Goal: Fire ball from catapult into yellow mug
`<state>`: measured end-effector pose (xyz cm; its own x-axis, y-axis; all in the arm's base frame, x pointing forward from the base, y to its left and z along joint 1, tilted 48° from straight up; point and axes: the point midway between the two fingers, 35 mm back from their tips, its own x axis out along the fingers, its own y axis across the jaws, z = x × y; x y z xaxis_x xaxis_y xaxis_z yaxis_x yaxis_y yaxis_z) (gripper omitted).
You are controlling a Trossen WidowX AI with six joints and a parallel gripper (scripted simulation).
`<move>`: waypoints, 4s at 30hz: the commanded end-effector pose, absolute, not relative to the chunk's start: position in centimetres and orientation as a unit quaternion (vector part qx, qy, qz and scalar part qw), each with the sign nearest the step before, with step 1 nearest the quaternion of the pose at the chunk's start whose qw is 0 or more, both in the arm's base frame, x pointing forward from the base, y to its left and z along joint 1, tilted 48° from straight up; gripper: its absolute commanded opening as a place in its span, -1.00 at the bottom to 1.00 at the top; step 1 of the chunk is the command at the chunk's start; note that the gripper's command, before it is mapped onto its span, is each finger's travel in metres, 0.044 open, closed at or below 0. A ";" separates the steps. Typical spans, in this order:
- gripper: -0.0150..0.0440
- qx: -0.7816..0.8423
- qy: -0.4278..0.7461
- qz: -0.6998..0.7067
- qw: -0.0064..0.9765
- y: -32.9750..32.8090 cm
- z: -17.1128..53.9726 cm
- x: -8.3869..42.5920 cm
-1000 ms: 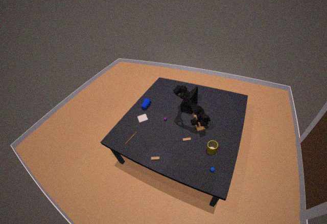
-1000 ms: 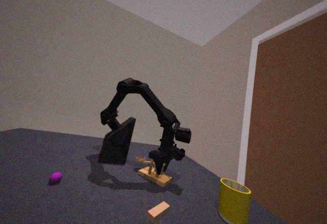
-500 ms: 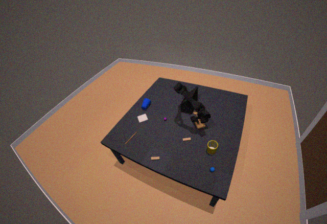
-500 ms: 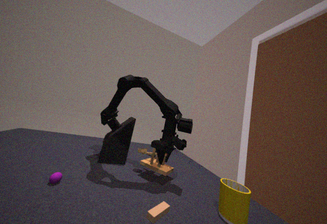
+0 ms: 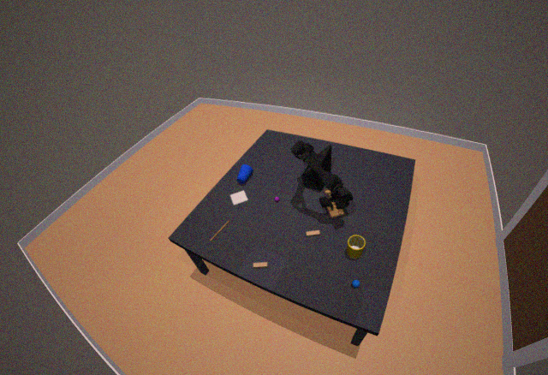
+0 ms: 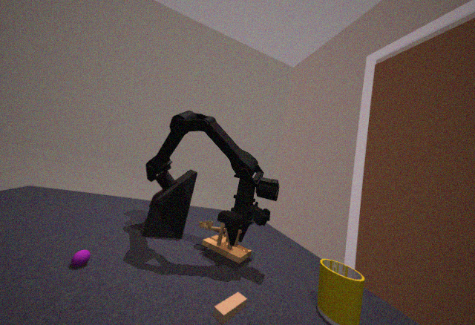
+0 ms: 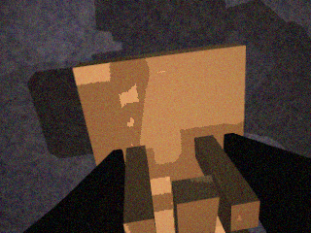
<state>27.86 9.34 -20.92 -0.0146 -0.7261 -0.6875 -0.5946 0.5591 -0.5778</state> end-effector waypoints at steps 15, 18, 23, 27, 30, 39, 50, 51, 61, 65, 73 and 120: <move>-0.49 -0.466 0.710 -0.063 0.525 7.7 -22.3 27.8; -0.49 -0.466 0.710 -0.063 0.525 7.7 -22.3 27.8; -0.14 -0.466 0.710 -0.063 0.525 7.7 -22.3 27.8; 0.22 -0.466 0.710 -0.063 0.525 7.7 -22.3 27.8; 0.49 -0.466 0.710 -0.063 0.525 7.7 -22.3 27.8; 1.00 -0.465 0.710 -0.060 0.526 13.5 -17.3 28.1; 1.00 -0.470 0.708 -0.058 0.525 14.3 -16.4 27.9; 1.00 -0.469 0.709 -0.060 0.523 14.6 -15.9 27.7; 1.00 -0.470 0.709 -0.061 0.522 11.3 -19.0 27.6; 1.00 -0.470 0.709 -0.061 0.522 11.3 -19.0 27.6; 1.00 -0.470 0.709 -0.061 0.522 10.6 -19.6 27.6; -0.07 -0.467 0.708 -0.062 0.526 7.6 -22.4 27.7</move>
<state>27.65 7.61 -22.44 -0.0099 -0.7278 -0.6857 -0.5970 0.5544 -0.5799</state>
